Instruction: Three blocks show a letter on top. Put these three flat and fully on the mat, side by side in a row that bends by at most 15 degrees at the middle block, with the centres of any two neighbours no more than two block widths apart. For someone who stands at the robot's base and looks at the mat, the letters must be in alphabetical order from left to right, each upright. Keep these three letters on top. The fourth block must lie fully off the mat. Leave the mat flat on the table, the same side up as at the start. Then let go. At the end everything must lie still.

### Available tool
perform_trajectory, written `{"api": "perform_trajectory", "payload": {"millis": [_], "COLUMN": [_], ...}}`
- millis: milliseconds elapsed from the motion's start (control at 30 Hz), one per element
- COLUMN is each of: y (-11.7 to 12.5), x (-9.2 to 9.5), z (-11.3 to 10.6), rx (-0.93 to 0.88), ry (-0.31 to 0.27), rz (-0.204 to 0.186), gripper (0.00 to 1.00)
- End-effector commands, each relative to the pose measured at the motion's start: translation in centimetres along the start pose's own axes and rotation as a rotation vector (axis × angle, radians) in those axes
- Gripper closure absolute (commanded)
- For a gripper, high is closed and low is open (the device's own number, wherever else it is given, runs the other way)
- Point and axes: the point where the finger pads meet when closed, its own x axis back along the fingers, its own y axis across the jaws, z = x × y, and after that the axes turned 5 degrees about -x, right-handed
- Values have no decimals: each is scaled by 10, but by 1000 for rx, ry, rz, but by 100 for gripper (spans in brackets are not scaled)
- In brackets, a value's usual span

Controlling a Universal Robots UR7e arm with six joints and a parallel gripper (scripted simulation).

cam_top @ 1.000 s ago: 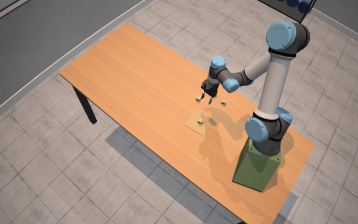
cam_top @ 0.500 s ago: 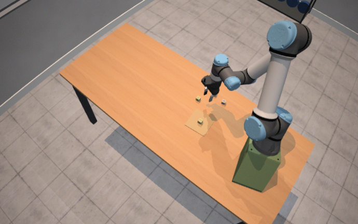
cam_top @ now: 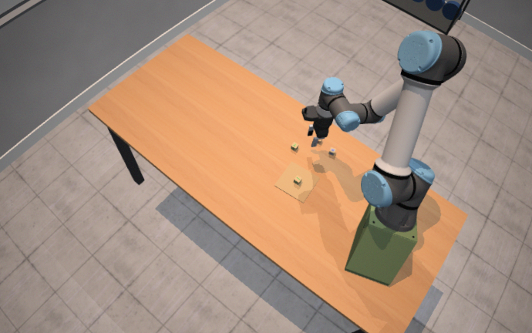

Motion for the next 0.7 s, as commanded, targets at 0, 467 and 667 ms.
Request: {"api": "perform_trajectory", "payload": {"millis": [0, 467, 667], "y": [12, 32, 40], "x": [1, 2, 2], "z": [-9, -30, -40], "rx": [-139, -429, -551], "ry": [1, 0, 0], "rz": [-6, -11, -14], "gripper": [0, 0, 0]}}
